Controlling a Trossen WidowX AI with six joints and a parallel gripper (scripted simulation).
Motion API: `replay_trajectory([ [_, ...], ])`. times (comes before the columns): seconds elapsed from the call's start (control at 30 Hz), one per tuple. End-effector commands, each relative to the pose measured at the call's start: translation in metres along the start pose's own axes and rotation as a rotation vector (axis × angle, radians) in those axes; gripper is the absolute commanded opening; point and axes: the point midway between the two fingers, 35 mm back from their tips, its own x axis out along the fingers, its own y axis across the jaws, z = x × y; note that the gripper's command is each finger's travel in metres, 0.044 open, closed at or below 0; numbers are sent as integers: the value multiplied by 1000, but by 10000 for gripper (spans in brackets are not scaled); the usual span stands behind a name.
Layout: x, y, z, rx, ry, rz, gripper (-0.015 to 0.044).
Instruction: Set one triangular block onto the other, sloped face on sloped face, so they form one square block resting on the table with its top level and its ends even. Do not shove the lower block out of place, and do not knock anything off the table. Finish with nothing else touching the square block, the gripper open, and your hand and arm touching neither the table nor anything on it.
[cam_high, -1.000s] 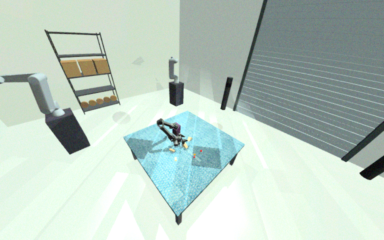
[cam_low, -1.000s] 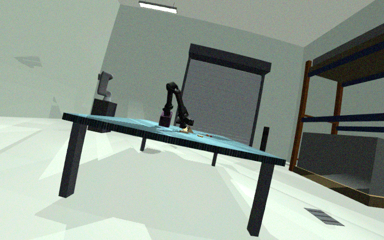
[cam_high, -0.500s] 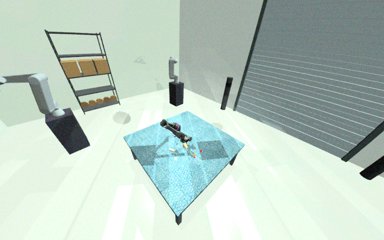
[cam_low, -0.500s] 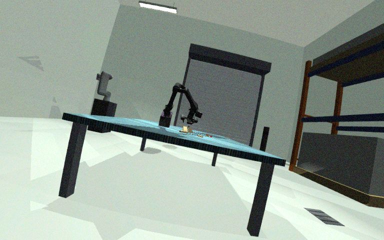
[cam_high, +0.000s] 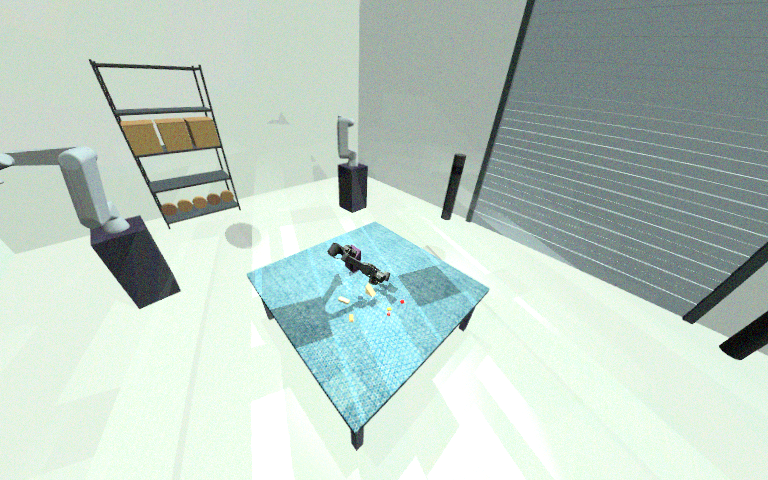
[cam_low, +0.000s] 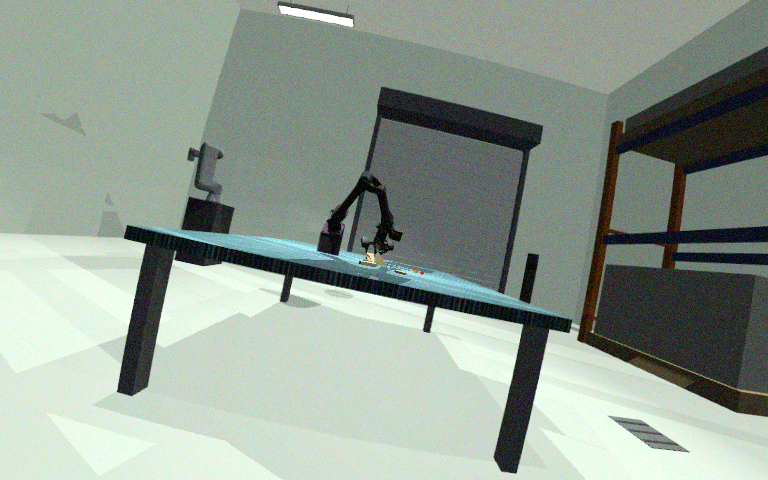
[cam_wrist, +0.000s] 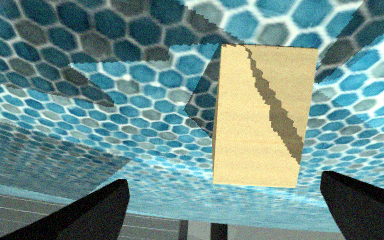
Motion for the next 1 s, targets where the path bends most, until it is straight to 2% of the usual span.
replay_trajectory([
  [0.0, 24, -14, 12, 63, 8, -16, 440],
  [0.37, 33, -18, 17, 103, 15, -22, 440],
  [0.7, 32, -19, 17, 102, 18, -22, 177],
  [0.93, 32, -19, 17, 102, 18, -22, 131],
  [0.97, 32, -19, 17, 102, 18, -22, 105],
])
